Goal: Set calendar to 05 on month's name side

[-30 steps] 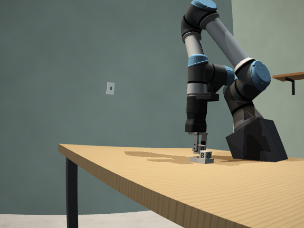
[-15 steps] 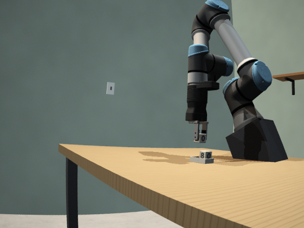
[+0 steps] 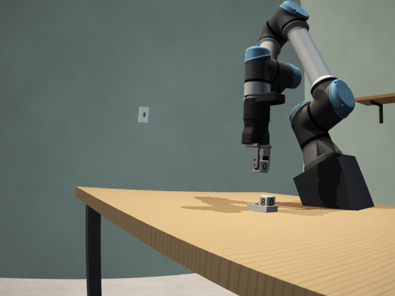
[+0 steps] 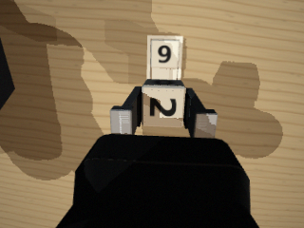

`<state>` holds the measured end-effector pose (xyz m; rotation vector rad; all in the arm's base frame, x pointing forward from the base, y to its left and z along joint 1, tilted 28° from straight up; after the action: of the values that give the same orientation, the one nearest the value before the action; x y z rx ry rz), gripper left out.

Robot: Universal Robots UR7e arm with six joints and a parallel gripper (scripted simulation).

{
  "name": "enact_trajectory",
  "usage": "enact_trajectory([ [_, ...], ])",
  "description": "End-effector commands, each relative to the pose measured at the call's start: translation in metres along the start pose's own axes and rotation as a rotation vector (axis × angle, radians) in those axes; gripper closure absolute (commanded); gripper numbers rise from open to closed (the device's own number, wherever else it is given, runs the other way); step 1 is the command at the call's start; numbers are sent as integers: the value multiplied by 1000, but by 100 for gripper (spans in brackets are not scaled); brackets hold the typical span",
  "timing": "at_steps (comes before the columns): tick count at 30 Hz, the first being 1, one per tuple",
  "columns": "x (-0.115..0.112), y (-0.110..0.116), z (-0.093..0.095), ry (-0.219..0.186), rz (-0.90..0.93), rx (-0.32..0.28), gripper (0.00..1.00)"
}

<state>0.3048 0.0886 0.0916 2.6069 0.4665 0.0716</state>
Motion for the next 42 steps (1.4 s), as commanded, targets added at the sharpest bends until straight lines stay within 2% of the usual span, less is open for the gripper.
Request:
enact_trajectory([
  [1, 0, 0, -6, 0, 0, 0, 40],
  [18, 0, 0, -7, 0, 6, 0, 40],
  [28, 0, 6, -6, 0, 120, 1, 40],
  [42, 0, 30, -4, -1, 549, 4, 40],
])
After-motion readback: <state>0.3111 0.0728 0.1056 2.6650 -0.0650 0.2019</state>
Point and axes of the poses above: the point where the finger pads meet when closed, its own z axis out along the fingers, its own x axis across the jaws, y = z × x, the point moved 8 cm from there along -z, back along the fingers, and after that the axes turned 12 degrees about -z, right-handed, at the moved point
